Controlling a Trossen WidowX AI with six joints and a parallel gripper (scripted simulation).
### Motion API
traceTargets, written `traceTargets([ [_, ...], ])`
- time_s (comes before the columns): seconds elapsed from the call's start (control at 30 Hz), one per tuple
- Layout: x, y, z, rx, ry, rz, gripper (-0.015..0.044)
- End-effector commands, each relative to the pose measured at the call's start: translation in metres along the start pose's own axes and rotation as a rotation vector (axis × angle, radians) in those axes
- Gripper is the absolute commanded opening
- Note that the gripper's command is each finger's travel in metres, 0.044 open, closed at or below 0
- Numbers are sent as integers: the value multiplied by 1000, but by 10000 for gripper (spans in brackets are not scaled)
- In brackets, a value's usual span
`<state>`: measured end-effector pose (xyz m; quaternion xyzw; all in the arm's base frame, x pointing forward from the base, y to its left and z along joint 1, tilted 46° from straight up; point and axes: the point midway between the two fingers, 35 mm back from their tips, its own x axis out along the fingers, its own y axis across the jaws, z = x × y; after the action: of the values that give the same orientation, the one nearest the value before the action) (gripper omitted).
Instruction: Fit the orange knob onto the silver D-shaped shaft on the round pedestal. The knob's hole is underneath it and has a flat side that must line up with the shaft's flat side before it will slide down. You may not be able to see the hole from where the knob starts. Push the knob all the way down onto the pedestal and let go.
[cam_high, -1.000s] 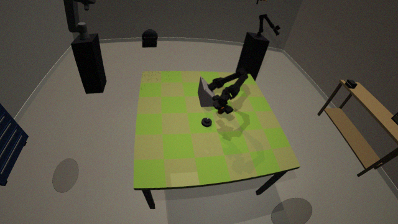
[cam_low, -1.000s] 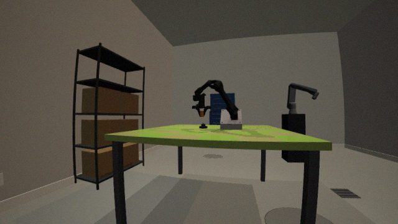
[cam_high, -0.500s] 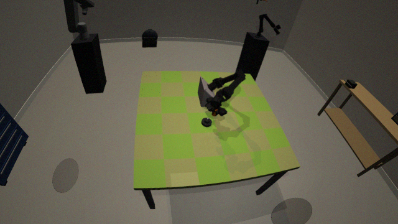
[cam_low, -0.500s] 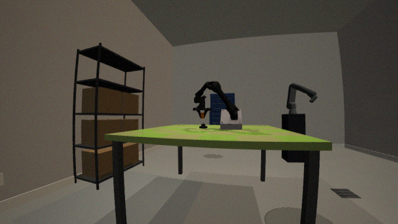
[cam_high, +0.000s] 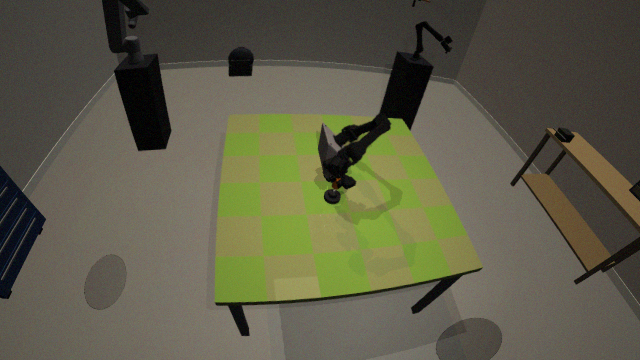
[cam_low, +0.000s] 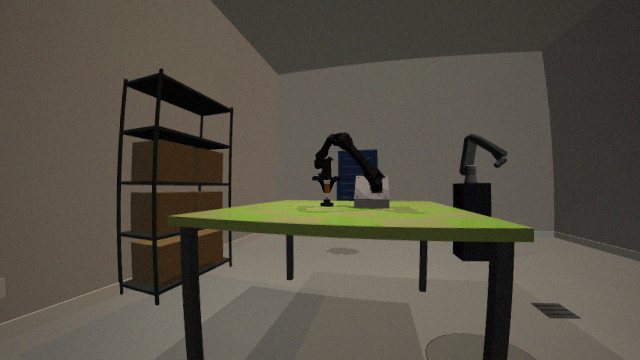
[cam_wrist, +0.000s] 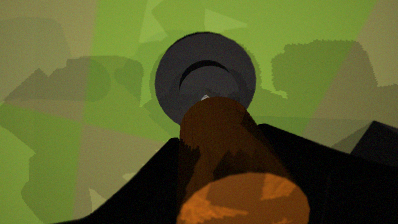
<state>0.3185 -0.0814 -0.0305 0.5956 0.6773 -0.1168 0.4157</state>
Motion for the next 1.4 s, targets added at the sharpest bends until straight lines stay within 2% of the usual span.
traceTargets([
  [0.0, 2, -1, 4, -6, -7, 1, 0],
  [0.3, 26, -2, 5, -2, -6, 2, 0],
  [1.37, 21, -1, 3, -35, -6, 1, 0],
])
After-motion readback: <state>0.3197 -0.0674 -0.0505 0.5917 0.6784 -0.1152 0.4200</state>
